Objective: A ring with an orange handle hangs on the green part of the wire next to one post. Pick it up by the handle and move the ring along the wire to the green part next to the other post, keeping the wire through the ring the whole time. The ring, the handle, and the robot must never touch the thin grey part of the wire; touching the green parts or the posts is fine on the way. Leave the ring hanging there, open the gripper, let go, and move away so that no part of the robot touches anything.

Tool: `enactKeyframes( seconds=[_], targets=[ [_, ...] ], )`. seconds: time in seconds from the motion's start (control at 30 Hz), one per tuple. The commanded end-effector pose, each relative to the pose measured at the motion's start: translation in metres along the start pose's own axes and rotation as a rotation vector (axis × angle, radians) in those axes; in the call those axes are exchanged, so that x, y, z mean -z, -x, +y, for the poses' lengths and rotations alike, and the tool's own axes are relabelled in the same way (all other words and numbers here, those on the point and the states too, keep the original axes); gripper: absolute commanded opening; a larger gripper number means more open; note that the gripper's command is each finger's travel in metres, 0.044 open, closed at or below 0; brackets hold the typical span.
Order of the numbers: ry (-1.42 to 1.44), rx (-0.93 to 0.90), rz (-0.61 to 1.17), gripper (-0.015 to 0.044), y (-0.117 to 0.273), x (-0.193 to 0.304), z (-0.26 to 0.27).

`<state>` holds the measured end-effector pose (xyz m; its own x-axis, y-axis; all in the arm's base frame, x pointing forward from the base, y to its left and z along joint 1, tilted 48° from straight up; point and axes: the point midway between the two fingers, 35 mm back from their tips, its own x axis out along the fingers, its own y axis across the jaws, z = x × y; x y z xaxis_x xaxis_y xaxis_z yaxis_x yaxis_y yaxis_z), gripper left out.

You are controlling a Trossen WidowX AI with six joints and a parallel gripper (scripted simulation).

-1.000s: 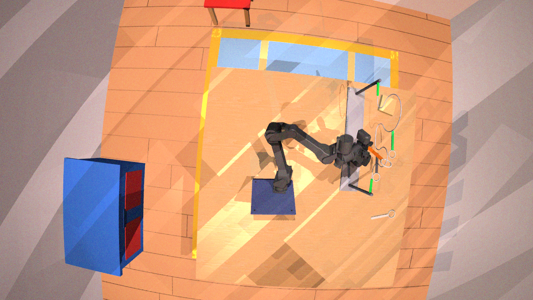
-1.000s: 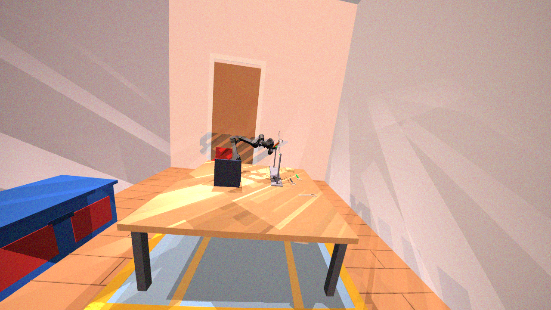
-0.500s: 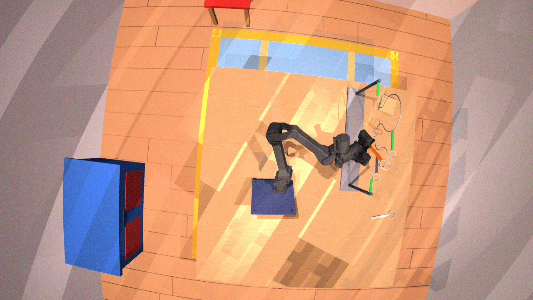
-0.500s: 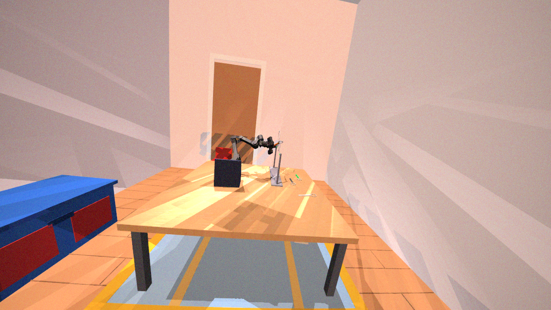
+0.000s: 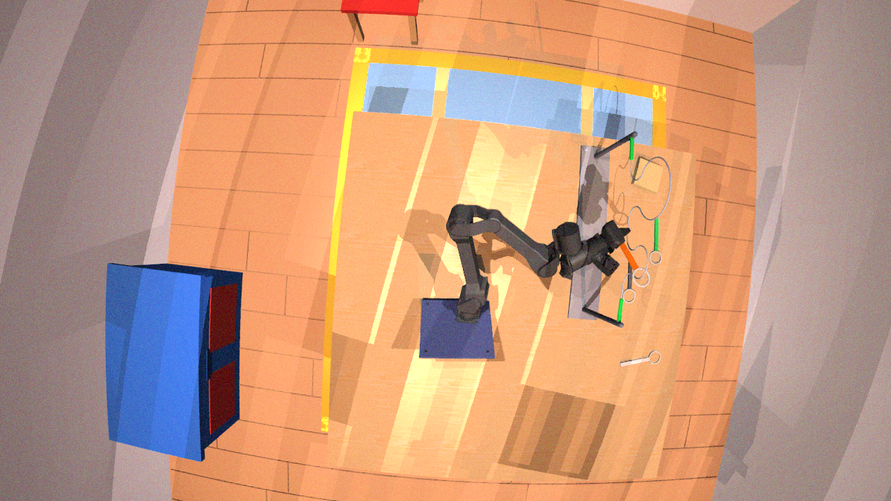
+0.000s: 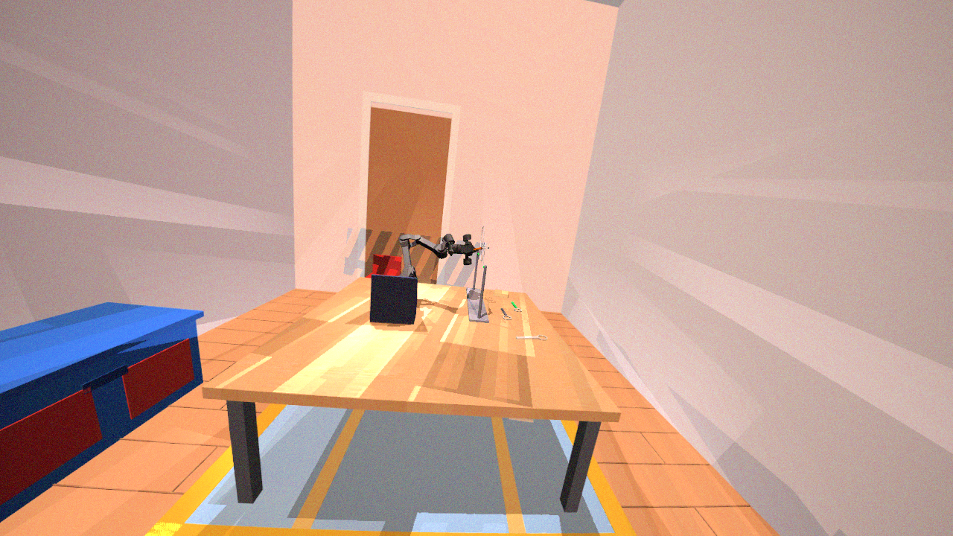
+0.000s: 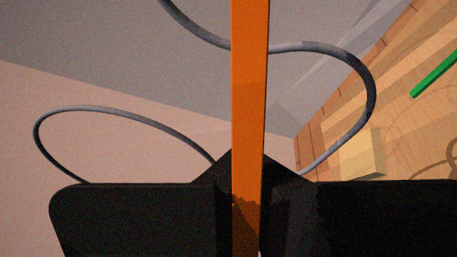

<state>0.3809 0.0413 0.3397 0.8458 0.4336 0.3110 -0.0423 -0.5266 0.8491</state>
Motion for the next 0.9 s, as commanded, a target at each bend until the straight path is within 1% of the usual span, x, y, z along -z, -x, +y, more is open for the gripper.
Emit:
enactKeyframes(
  seconds=[0.0,0.87],
  targets=[
    [-0.076,-0.037,-0.013,-0.015,0.0,-0.001,0.003],
    [-0.527,-0.296,-0.07,-0.015,0.001,-0.01,0.034]
  ],
)
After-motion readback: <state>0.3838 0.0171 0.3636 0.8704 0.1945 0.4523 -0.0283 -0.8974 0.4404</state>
